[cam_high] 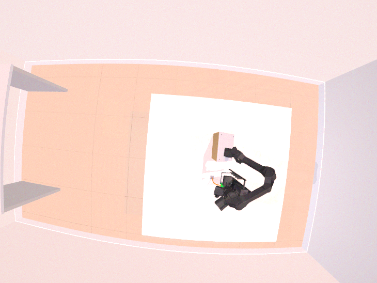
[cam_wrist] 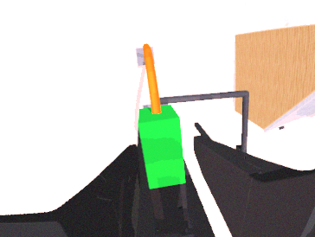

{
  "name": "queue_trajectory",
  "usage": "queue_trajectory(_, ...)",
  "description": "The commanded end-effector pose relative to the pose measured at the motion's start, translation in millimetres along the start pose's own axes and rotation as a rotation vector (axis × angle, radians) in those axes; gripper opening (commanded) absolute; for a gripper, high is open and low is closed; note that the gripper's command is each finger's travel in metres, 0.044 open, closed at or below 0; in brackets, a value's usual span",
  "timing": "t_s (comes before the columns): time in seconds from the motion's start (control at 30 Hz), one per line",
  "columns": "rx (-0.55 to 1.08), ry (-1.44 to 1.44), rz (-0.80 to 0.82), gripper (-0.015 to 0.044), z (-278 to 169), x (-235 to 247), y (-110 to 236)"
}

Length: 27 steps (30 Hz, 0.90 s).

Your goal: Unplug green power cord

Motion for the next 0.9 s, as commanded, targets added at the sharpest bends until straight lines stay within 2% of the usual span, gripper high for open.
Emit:
queue_trajectory(0.0,0.006,-0.006,0.002,0.0160,-1.3,-0.2,-3.4)
queue_trajectory(0.27,0.006,-0.006,0.002,0.0160,-1.4,-0.2,-12.1)
queue_trajectory(0.37,0.001,-0.001,0.000,0.0081,-0.6,-0.1,-9.3)
queue_trajectory(0.67,0.001,-0.001,0.000,0.0021,-0.6,-0.1,-9.3)
queue_trajectory(0.7,0.001,-0.001,0.000,0.0000,-0.3,-0.1,-9.3)
queue_trajectory(0.87,0.000,-0.001,0.000,0.0000,4.8,0.3,-9.0)
Point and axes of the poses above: the point midway between the two fingers, 35 mm back from their tips, its own y axis back along the fingers, its own x axis across the jaws, z = x × y, the point moved 1 cm from there along y, back along the fingers, and after that the axes turned 2 degrees about y, right-handed, at the moved point
